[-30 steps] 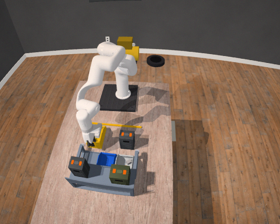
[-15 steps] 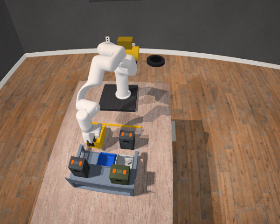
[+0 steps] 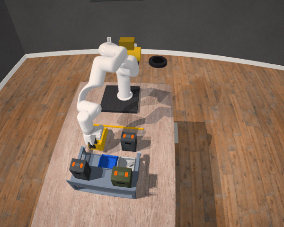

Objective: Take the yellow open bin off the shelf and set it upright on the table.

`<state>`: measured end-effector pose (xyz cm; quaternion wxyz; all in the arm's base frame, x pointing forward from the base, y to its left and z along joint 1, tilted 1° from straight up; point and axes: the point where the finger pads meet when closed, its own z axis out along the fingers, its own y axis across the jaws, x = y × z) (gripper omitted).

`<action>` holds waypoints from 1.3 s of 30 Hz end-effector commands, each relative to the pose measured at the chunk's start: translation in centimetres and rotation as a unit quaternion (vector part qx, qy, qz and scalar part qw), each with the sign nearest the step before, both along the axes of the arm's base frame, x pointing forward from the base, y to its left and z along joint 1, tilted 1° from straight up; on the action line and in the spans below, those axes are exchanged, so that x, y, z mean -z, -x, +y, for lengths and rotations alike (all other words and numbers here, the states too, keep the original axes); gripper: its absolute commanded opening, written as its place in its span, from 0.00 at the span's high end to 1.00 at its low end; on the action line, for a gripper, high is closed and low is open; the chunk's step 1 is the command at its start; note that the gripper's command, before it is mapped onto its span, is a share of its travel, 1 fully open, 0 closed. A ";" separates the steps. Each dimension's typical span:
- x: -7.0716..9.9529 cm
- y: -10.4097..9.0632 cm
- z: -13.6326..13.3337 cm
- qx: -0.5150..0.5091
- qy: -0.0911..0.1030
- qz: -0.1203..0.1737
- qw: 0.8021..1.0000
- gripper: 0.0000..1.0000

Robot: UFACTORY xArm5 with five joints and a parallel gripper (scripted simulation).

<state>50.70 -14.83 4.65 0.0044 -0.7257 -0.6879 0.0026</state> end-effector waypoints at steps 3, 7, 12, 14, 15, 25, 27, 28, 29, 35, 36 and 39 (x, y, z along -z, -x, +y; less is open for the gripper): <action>-0.2 -0.1 0.0 0.000 0.001 -0.002 1.000 0.66; -0.2 -0.1 0.0 0.000 0.001 -0.002 1.000 0.66; -0.2 -0.1 0.0 0.000 0.001 -0.002 1.000 0.66; -0.2 -0.1 0.0 0.000 0.001 -0.002 1.000 0.66; -0.3 -0.1 0.0 0.000 0.001 -0.002 1.000 0.66; -2.6 -0.1 0.0 0.000 0.001 -0.002 1.000 0.66; -3.1 -0.2 0.0 0.000 0.001 -0.002 1.000 0.66; -3.3 -0.2 0.0 0.000 0.001 -0.002 1.000 0.66; -3.8 -0.2 0.0 0.000 0.001 -0.002 1.000 0.66; -4.8 -0.2 0.0 0.000 0.001 -0.001 1.000 0.66; -5.1 -0.2 0.0 0.000 0.001 -0.001 1.000 0.66; -5.7 -0.2 0.0 0.000 0.001 -0.001 1.000 0.66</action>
